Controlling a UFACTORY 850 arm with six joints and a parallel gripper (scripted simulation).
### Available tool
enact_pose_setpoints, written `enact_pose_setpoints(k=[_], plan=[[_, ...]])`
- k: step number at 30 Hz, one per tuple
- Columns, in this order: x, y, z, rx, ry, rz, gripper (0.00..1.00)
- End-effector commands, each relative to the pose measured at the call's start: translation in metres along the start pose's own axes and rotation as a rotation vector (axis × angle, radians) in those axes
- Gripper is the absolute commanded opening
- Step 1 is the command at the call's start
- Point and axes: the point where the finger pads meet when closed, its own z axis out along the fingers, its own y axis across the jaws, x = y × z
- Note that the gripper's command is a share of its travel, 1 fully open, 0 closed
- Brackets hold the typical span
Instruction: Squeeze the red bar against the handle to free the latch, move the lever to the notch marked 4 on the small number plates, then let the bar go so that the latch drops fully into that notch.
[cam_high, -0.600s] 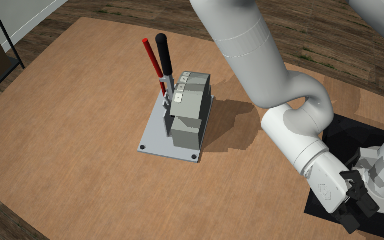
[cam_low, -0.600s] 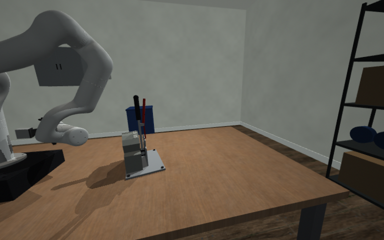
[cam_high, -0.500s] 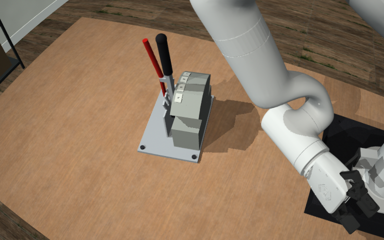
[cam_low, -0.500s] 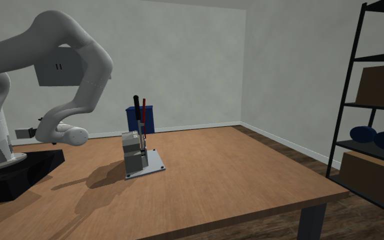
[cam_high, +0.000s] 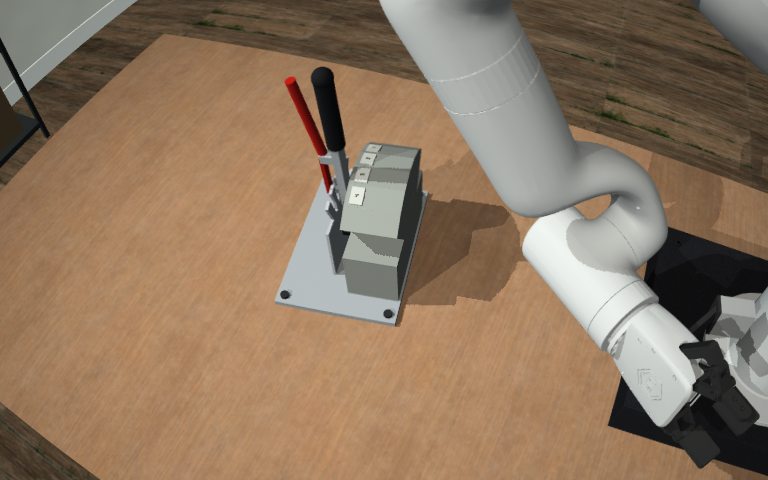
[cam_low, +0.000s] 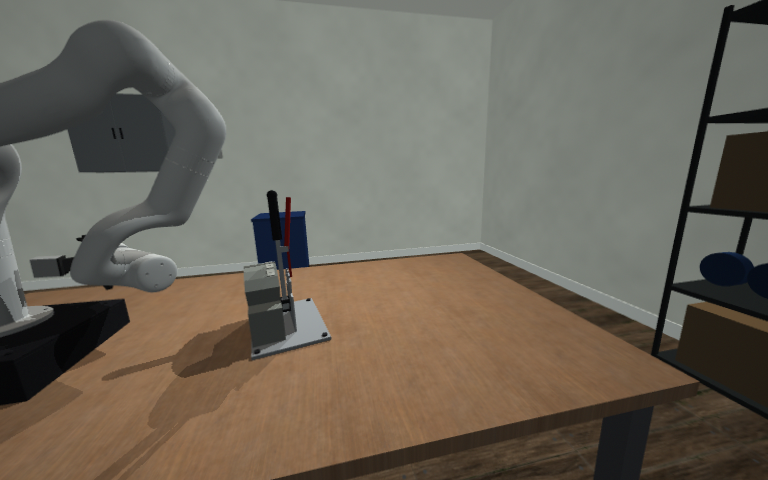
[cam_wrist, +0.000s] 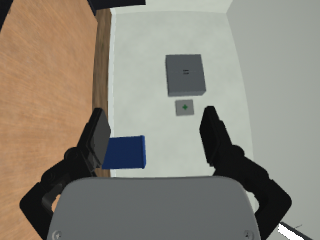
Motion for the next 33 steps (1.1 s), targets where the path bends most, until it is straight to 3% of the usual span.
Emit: enact_pose_setpoints(k=[1, 7, 14, 16, 20, 25, 30, 33], plan=[[0.000, 0.000, 0.000, 0.000, -0.001, 0.000, 1.00], [-0.003, 0.004, -0.007, 0.011, -0.025, 0.024, 1.00], [-0.015, 0.020, -0.040, 0.061, -0.146, 0.138, 1.00], [-0.015, 0.020, -0.040, 0.061, -0.146, 0.138, 1.00], [-0.027, 0.038, -0.074, 0.117, -0.273, 0.255, 1.00], [-0.035, 0.049, -0.096, 0.151, -0.349, 0.325, 1.00], [-0.048, 0.067, -0.131, 0.208, -0.476, 0.445, 1.00], [-0.048, 0.067, -0.131, 0.208, -0.476, 0.445, 1.00]])
